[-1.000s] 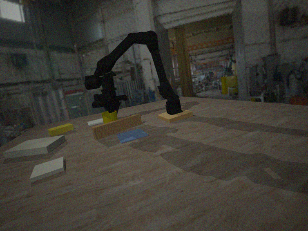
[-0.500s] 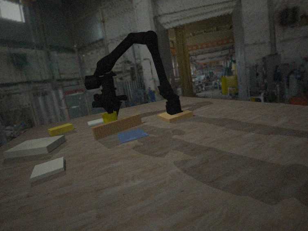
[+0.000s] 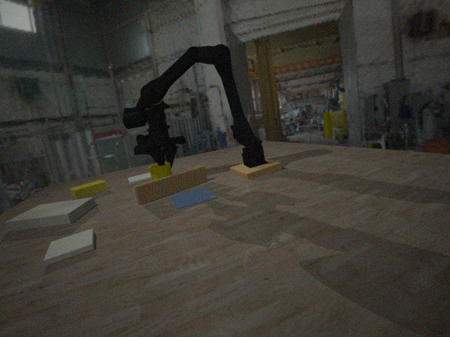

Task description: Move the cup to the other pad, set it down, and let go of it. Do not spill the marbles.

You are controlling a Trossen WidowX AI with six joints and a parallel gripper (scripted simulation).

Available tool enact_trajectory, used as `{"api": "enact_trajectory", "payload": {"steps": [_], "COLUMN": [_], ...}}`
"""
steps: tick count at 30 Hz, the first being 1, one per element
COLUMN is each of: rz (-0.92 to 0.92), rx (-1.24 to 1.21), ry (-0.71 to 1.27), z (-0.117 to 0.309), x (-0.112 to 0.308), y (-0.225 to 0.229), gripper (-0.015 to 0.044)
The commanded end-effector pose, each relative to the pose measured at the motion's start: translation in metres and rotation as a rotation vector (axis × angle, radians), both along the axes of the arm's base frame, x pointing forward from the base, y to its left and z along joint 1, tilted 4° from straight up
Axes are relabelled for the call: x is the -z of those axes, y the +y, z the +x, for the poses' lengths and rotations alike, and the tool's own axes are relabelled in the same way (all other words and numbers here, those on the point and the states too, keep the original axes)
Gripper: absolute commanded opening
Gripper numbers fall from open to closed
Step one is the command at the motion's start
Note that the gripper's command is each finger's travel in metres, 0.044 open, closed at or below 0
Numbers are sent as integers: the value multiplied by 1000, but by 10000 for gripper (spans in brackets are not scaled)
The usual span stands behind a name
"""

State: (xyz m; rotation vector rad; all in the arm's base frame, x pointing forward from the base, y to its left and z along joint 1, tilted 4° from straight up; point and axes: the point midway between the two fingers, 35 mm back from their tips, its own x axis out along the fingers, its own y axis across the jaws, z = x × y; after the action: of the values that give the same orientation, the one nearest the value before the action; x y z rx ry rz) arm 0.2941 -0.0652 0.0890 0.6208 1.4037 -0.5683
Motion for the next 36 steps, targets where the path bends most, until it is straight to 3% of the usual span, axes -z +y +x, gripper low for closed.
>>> {"api": "enact_trajectory", "payload": {"steps": [1, 30, 36], "rz": [-1, 2, 0], "rx": [-2, -5, 0], "ry": [-8, -8, 1], "z": [1, -6, -5], "x": [-7, -43, -39], "y": [0, -2, -2], "gripper": [147, 147, 304]}}
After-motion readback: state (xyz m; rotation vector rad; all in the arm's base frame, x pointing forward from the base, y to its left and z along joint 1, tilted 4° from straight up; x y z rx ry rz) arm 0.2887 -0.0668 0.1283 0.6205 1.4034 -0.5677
